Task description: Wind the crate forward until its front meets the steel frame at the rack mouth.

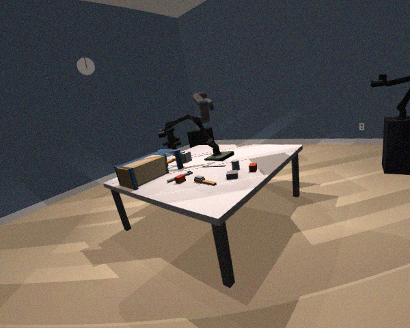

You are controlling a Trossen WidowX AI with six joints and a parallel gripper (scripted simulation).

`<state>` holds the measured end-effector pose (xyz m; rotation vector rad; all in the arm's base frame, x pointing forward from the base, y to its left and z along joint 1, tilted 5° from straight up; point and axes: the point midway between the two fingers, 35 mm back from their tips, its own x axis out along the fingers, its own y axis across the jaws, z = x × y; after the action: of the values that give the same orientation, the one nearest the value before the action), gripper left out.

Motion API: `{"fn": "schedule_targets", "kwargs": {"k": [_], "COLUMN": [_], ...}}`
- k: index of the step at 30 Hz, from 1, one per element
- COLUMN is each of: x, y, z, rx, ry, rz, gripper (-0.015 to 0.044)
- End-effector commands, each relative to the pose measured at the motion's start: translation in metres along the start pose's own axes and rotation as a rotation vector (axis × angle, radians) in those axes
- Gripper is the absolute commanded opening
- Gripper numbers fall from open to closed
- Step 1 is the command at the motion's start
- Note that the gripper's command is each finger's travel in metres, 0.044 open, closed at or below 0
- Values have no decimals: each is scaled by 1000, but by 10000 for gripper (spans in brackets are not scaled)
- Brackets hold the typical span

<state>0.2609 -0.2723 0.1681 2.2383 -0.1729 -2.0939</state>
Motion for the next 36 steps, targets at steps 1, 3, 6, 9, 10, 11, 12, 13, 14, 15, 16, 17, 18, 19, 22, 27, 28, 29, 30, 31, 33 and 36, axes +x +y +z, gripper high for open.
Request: {"fn": "schedule_targets", "kwargs": {"k": [1,3,6,9,10,11,12,13,14,15,16,17,18,19,22,27,28,29,30,31,33,36], "x": [1,1,1,1,1,1,1,1,1,1,1,1,1,1,1,0,0,0,0,0,0,0], "y": [-18,-21,-24,-28,-29,-31,-32,-33,-34,-36,-37,-38,-39,-41,-44,-51,-52,-53,-54,-55,-58,-61], "z": [-1,-1,-1,-1,-1,-1,-1,-1,0,0,0,0,0,1,1,3,3,4,4,5,5,7], "rx": [-9,-9,-9,-9,-9,-9,-9,-9,-9,-9,-9,-9,-9,-9,-9,-9,-9,-9,-9,-9,-9,-9], "ry": [-3,-3,-3,-3,-3,-3,-3,-3,-3,-3,-3,-3,-3,-3,-3,-3,-3,-3,-3,-3,-3,-3], "rz": [-37,-38,-38,-38,-38,-39,-39,-39,-39,-39,-39,-39,-39,-39,-40,-40,-40,-41,-41,-41,-41,-41], "gripper": [0,0,0,0,0,0,0,0,0,0,0,0,0,0,0,0,0,0,0,0,0,0]}}
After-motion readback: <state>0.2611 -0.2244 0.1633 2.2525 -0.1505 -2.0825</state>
